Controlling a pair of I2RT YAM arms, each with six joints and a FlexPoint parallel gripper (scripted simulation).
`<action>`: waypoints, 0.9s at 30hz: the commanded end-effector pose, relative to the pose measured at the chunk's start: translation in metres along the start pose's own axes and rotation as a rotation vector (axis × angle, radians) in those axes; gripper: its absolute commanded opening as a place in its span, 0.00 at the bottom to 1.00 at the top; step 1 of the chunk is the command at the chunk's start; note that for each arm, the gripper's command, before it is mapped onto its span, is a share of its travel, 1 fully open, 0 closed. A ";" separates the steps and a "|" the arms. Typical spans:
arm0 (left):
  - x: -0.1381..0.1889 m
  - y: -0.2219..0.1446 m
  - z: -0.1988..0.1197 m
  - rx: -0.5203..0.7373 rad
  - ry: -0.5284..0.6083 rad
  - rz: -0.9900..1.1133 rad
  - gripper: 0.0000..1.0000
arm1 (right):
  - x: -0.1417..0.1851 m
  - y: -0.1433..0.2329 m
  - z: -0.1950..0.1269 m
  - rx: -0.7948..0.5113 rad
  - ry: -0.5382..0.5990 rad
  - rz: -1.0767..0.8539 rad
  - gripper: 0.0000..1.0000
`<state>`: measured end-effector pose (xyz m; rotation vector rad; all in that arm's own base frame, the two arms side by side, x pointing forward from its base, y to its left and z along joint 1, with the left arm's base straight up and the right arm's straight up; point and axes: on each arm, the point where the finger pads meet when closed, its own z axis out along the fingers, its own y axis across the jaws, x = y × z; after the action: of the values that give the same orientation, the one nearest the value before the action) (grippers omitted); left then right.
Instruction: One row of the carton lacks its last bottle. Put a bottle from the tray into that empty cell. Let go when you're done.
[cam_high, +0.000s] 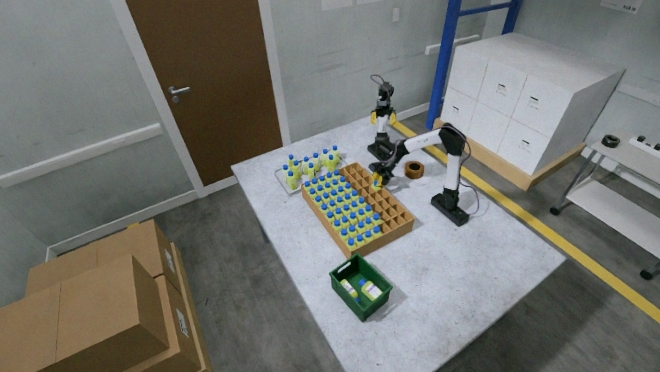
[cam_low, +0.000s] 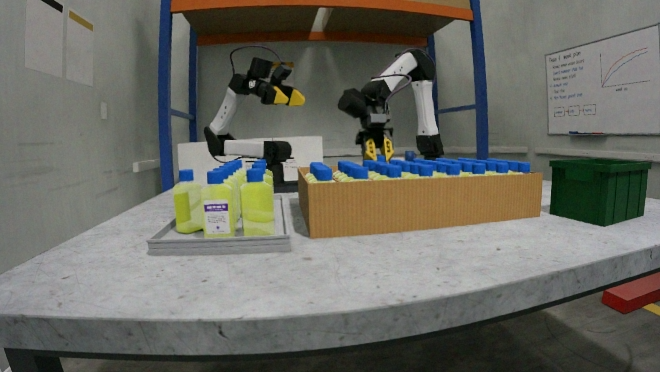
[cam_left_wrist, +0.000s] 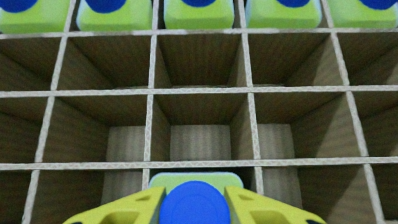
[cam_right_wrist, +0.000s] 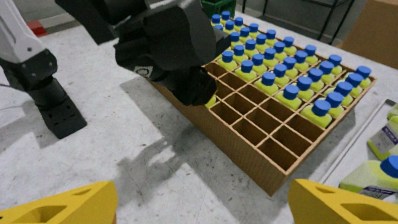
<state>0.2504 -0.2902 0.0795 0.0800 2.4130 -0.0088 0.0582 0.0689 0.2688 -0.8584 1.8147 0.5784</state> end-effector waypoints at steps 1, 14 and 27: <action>-0.037 -0.001 -0.035 0.025 -0.046 -0.032 0.16 | -0.001 -0.001 0.001 0.010 0.002 0.005 0.86; -0.077 0.005 -0.083 0.013 -0.037 -0.028 0.16 | -0.035 -0.004 -0.005 0.028 -0.086 0.009 0.86; -0.092 0.006 -0.100 0.014 -0.023 0.000 0.16 | -0.082 0.001 0.018 -0.001 -0.117 -0.003 0.86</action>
<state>0.2484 -0.2860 0.1887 0.1014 2.4233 0.0184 0.0795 0.0940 0.3137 -0.8170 1.7529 0.5963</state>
